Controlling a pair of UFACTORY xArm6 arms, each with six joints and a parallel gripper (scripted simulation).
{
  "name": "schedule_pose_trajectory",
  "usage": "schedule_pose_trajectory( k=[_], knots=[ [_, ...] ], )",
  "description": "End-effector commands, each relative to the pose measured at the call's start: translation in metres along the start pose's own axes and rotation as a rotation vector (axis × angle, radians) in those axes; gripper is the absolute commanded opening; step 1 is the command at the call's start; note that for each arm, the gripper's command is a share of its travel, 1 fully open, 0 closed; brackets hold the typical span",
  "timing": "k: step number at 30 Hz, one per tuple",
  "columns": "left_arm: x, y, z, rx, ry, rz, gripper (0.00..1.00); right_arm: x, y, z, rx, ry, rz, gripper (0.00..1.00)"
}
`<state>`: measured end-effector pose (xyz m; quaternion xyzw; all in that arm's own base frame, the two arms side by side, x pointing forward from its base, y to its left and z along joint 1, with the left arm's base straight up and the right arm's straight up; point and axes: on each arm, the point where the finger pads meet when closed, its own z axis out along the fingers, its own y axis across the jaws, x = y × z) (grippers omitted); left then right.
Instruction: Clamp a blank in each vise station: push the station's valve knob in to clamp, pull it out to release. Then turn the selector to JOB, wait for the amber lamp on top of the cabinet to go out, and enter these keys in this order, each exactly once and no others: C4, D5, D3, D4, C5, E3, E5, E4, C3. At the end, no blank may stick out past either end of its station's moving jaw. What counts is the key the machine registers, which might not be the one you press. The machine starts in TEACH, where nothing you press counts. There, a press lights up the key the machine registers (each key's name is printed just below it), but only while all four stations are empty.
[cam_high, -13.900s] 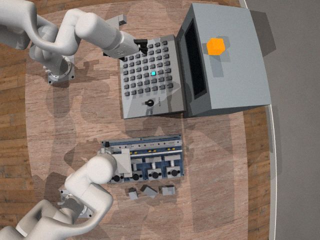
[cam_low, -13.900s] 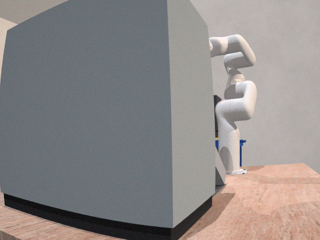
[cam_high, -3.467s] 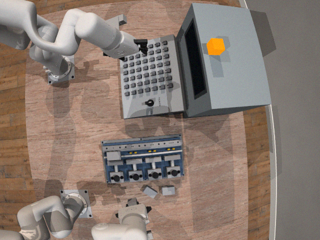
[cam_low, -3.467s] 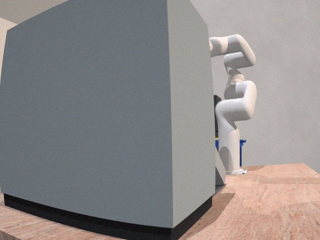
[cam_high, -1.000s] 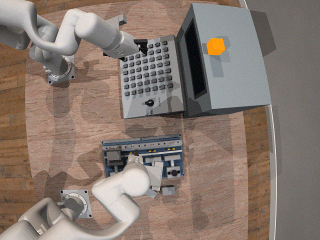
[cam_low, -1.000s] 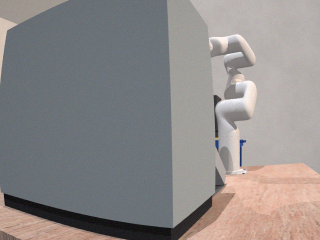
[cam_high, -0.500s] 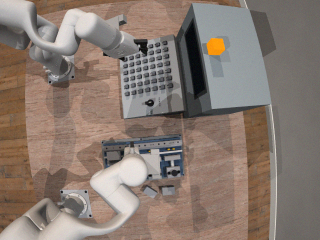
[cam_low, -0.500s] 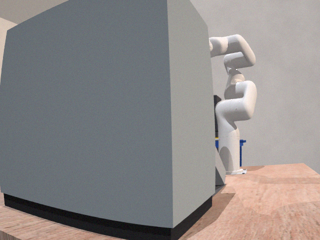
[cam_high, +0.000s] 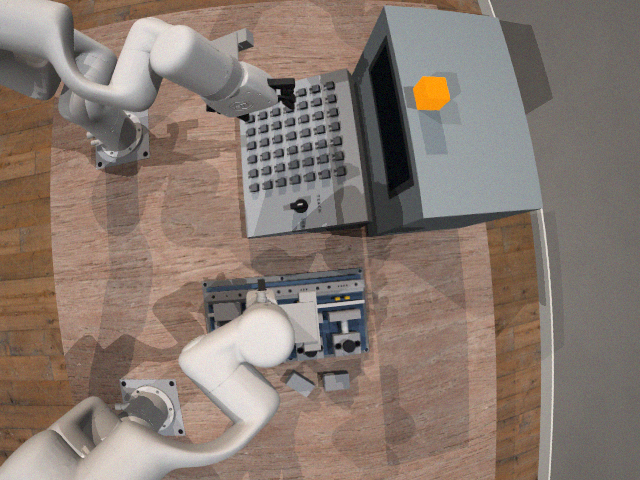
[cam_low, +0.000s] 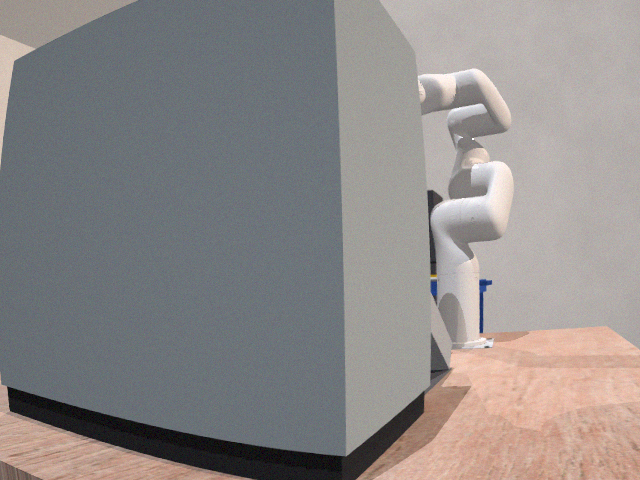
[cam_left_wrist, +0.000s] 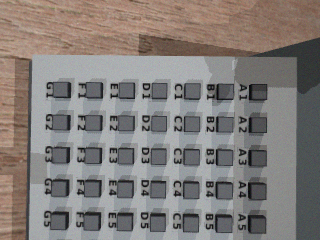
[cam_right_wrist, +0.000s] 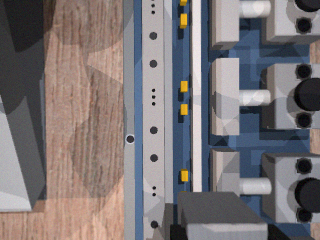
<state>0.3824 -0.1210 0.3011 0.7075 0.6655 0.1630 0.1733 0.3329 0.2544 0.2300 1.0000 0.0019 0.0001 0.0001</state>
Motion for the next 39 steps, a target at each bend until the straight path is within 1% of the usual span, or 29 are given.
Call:
schedule_pose_trajectory(
  k=[1, 7, 14, 19, 29, 31, 39],
  knots=[
    [0.000, 0.002, -0.002, -0.005, -0.001, -0.001, 1.00, 0.001, -0.001, -0.002, 0.003, 0.004, 0.000, 0.00],
    [0.000, 0.002, -0.002, -0.005, -0.001, -0.001, 1.00, 0.001, -0.001, -0.001, 0.003, 0.004, -0.001, 0.00],
    [0.000, 0.002, -0.002, -0.005, -0.001, -0.001, 1.00, 0.001, -0.001, 0.005, 0.003, 0.004, -0.001, 0.00],
    [0.000, 0.002, -0.002, -0.005, -0.001, -0.001, 1.00, 0.002, -0.001, 0.018, 0.003, 0.004, -0.001, 0.00],
    [0.000, 0.002, -0.002, -0.005, -0.001, -0.001, 1.00, 0.002, -0.001, 0.054, 0.003, 0.004, -0.001, 0.00],
    [0.000, 0.002, -0.002, -0.005, -0.001, -0.001, 1.00, 0.002, -0.001, 0.054, 0.003, 0.004, -0.001, 0.00],
    [0.000, 0.002, -0.002, -0.005, -0.001, -0.001, 1.00, 0.003, -0.001, 0.071, 0.003, 0.004, -0.001, 0.00]
  ],
)
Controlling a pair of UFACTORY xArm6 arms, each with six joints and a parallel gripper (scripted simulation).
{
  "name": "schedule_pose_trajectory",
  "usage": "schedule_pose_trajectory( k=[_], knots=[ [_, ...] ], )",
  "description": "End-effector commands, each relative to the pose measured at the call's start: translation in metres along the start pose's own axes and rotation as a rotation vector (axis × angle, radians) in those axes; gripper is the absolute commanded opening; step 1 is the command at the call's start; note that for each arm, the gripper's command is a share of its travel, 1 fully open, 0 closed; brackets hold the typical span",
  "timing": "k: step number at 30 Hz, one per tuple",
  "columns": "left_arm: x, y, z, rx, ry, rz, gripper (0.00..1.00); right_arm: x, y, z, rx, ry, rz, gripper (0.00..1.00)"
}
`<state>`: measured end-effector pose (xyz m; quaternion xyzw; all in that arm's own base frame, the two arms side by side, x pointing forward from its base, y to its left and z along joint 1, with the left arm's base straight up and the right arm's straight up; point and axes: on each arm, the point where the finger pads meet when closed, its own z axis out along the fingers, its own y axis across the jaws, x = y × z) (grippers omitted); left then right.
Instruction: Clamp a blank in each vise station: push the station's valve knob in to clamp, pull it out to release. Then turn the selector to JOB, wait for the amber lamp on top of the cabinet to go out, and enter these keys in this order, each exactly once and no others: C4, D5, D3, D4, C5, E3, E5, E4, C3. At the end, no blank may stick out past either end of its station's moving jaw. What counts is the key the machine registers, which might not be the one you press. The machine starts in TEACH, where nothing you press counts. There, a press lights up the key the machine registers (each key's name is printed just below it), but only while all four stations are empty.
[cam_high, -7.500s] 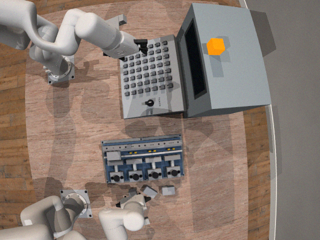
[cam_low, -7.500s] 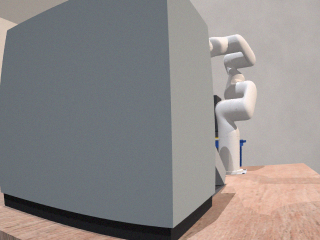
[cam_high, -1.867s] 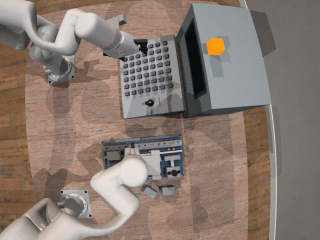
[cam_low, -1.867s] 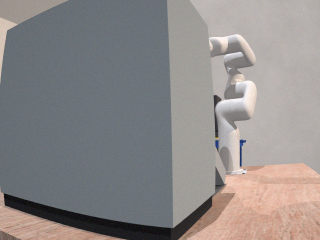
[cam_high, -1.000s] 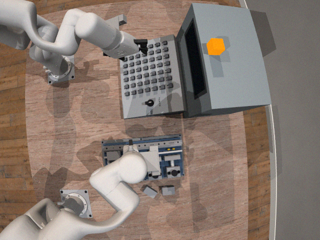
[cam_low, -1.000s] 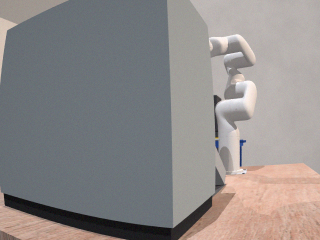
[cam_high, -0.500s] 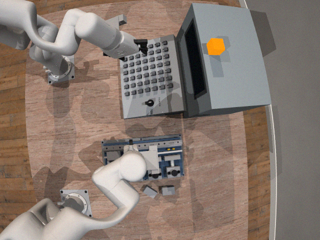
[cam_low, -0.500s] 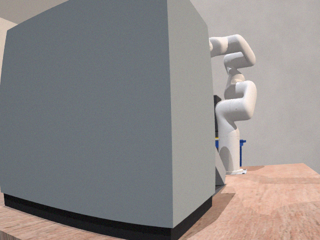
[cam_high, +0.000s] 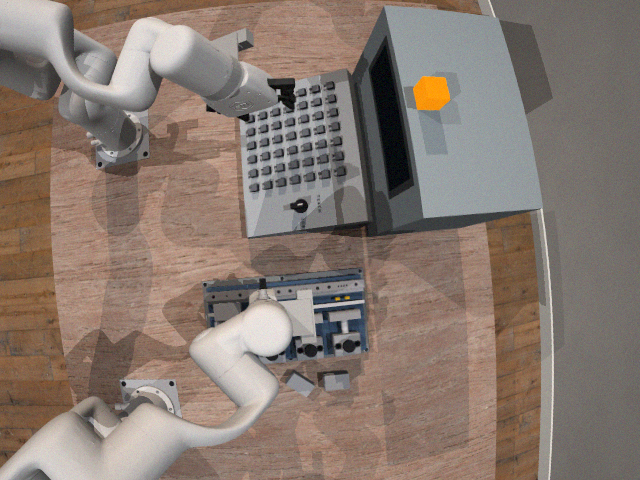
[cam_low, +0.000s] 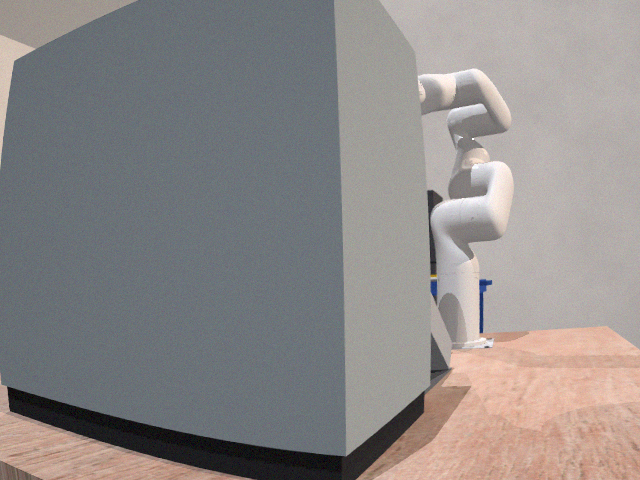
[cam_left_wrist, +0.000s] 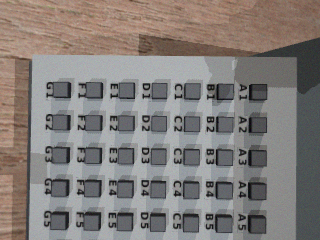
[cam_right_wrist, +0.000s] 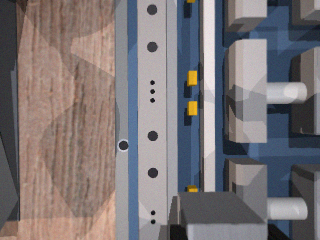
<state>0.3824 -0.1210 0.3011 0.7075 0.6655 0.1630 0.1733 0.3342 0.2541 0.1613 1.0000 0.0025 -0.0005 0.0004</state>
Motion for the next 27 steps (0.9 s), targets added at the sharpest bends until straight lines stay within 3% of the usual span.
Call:
schedule_pose_trajectory(
  k=[1, 27],
  knots=[
    [-0.0003, 0.0018, -0.0016, -0.005, -0.001, -0.001, 1.00, 0.0017, -0.0011, 0.0031, 0.004, 0.005, 0.000, 0.00],
    [-0.0003, 0.0018, -0.0016, -0.005, -0.001, -0.001, 1.00, 0.0018, -0.0012, 0.0082, 0.004, 0.005, 0.000, 0.00]
  ],
)
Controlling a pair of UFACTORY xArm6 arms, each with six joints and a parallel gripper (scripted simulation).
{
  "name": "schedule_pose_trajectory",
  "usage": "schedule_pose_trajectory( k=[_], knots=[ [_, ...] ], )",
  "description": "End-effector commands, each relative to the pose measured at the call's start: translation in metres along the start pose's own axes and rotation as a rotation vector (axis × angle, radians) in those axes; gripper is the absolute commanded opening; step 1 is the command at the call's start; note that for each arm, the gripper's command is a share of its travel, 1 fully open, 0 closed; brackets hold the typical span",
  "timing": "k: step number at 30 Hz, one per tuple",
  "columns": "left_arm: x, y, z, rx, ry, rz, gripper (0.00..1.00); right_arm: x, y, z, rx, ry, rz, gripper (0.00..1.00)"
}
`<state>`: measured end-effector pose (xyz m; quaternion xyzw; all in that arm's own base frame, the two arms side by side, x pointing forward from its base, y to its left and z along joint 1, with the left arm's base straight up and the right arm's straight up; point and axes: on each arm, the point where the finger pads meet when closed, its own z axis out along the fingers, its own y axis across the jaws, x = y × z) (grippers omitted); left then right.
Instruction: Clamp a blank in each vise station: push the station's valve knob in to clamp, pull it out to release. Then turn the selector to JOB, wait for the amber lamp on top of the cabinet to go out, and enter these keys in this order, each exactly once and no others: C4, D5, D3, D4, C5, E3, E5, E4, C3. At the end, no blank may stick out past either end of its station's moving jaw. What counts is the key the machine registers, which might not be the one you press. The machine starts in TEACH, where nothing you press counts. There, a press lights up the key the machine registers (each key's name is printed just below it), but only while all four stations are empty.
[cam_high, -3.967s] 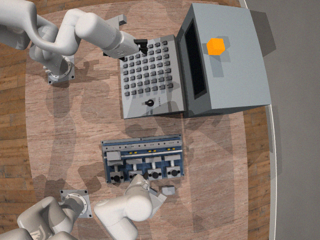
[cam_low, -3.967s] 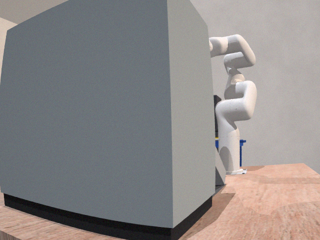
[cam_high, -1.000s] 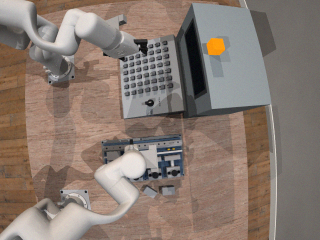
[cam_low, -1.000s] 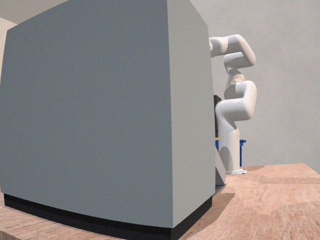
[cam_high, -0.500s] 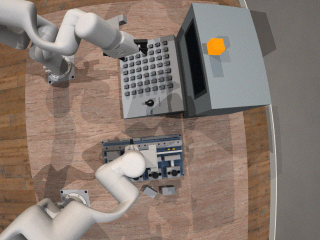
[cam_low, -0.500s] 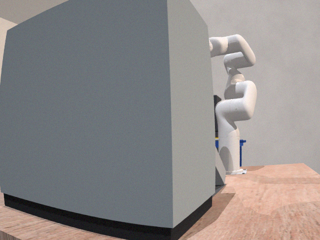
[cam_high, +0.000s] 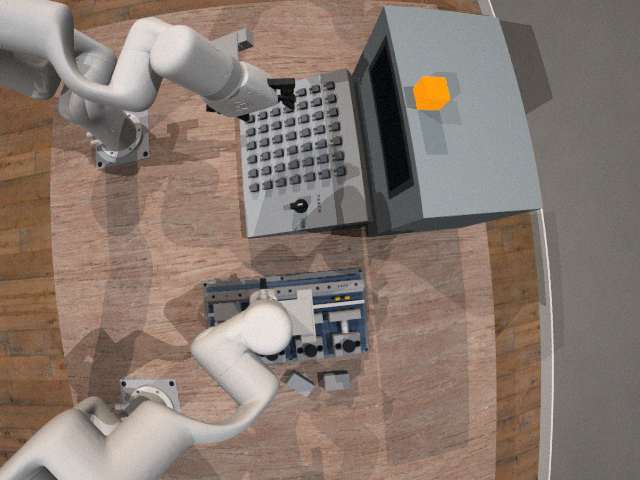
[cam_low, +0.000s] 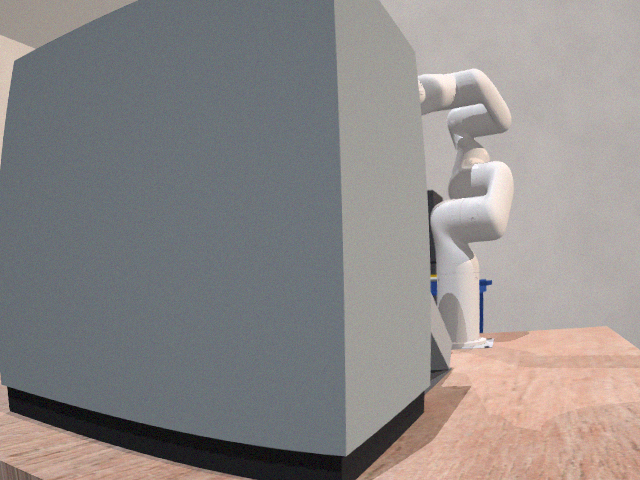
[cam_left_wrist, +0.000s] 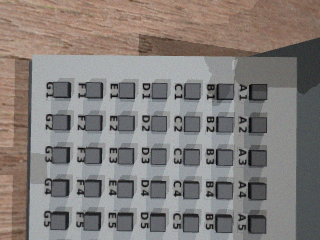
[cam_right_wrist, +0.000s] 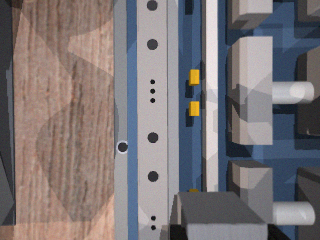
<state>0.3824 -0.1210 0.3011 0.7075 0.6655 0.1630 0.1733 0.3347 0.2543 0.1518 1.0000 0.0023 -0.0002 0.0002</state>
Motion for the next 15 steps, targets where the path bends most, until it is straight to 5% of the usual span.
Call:
schedule_pose_trajectory(
  k=[1, 15],
  knots=[
    [-0.0003, 0.0018, -0.0016, -0.005, -0.001, -0.001, 1.00, 0.0013, -0.0010, -0.0007, 0.003, 0.004, 0.000, 0.00],
    [-0.0003, 0.0018, -0.0016, -0.005, -0.001, -0.001, 1.00, 0.0013, -0.0010, 0.0025, 0.003, 0.004, 0.000, 0.00]
  ],
)
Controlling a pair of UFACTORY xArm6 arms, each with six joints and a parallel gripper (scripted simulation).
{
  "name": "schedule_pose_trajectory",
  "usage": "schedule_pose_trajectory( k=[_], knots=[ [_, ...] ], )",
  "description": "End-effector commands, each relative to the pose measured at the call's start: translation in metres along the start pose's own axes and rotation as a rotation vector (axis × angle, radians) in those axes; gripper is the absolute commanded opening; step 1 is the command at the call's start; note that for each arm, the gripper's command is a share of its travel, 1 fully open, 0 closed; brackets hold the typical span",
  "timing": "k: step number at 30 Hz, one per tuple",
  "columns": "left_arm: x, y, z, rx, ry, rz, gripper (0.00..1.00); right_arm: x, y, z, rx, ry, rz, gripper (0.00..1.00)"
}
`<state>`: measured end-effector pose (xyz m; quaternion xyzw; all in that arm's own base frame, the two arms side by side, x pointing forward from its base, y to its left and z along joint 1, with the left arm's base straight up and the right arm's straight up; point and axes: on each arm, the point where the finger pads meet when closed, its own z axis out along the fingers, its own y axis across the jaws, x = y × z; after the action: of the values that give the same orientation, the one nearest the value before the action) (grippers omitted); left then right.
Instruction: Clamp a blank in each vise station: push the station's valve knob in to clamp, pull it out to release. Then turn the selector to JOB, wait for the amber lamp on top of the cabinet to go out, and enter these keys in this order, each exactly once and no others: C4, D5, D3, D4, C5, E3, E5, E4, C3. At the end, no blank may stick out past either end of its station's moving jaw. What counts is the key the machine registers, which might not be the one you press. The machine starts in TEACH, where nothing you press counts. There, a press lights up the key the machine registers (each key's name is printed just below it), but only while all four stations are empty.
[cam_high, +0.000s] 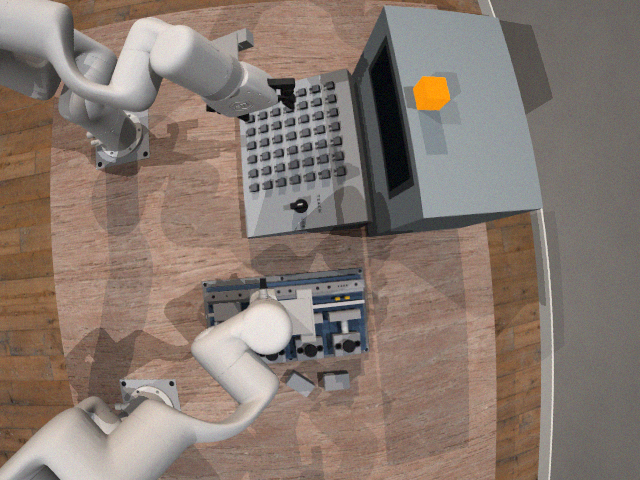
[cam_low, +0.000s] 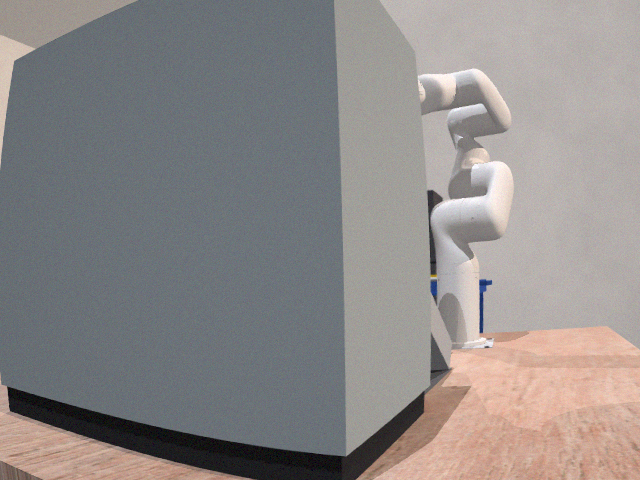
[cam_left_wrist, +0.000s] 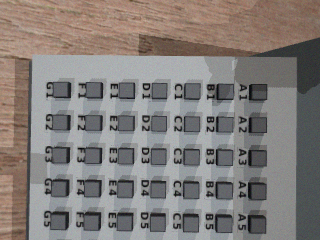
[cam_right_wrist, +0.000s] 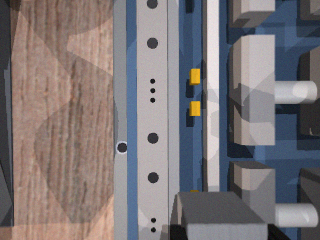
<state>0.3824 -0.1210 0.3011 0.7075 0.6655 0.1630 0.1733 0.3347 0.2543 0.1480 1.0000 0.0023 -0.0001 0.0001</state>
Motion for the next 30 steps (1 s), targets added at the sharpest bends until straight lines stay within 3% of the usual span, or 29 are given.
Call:
schedule_pose_trajectory(
  k=[1, 30],
  knots=[
    [-0.0003, 0.0018, -0.0016, -0.005, -0.001, -0.001, 1.00, 0.0012, -0.0009, -0.0013, 0.003, 0.004, 0.000, 0.00],
    [-0.0003, 0.0018, -0.0016, -0.005, -0.001, -0.001, 1.00, 0.0012, -0.0009, 0.0049, 0.003, 0.004, 0.000, 0.00]
  ],
)
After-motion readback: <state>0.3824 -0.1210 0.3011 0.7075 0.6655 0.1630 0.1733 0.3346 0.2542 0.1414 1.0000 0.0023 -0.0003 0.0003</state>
